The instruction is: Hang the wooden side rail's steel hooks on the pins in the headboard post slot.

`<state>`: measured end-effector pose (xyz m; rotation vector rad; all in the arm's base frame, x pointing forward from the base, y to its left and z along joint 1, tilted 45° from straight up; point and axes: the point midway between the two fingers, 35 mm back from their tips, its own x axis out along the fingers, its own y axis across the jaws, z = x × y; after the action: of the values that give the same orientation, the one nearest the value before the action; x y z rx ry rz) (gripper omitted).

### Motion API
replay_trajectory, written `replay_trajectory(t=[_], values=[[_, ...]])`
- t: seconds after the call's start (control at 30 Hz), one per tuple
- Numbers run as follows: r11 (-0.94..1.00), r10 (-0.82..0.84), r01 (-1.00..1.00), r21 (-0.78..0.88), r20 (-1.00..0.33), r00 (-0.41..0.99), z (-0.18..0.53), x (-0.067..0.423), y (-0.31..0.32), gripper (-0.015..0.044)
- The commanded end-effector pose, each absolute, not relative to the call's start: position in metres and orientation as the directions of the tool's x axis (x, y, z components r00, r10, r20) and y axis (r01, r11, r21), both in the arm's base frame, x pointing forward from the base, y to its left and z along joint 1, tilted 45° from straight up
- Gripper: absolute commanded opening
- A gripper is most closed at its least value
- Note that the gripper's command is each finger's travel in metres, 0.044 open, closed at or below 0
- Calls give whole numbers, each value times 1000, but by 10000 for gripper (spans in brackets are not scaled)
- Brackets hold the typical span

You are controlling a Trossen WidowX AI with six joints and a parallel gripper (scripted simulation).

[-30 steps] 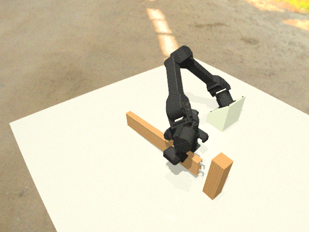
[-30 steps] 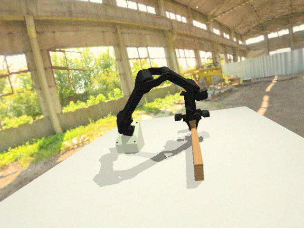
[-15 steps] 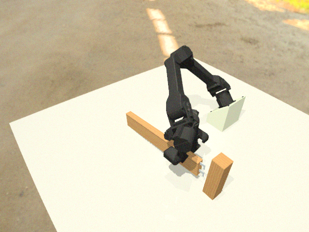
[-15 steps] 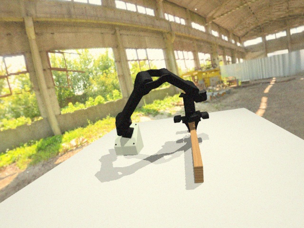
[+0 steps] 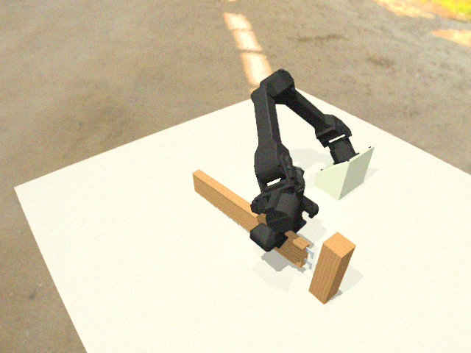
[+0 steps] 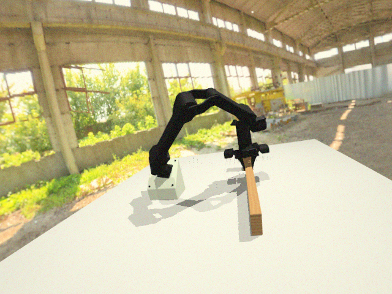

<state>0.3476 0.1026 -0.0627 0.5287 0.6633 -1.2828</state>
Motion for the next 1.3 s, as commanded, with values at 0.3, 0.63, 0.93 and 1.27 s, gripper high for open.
replay_trajectory(t=[0.3,0.63,0.93,1.27], values=[[220,-686,976,0,-711,154,-64,345,108,0],[220,-686,976,0,-711,154,-64,346,109,0],[220,-685,976,0,-712,154,-64,347,110,0],[220,-685,976,0,-712,154,-64,347,112,0]])
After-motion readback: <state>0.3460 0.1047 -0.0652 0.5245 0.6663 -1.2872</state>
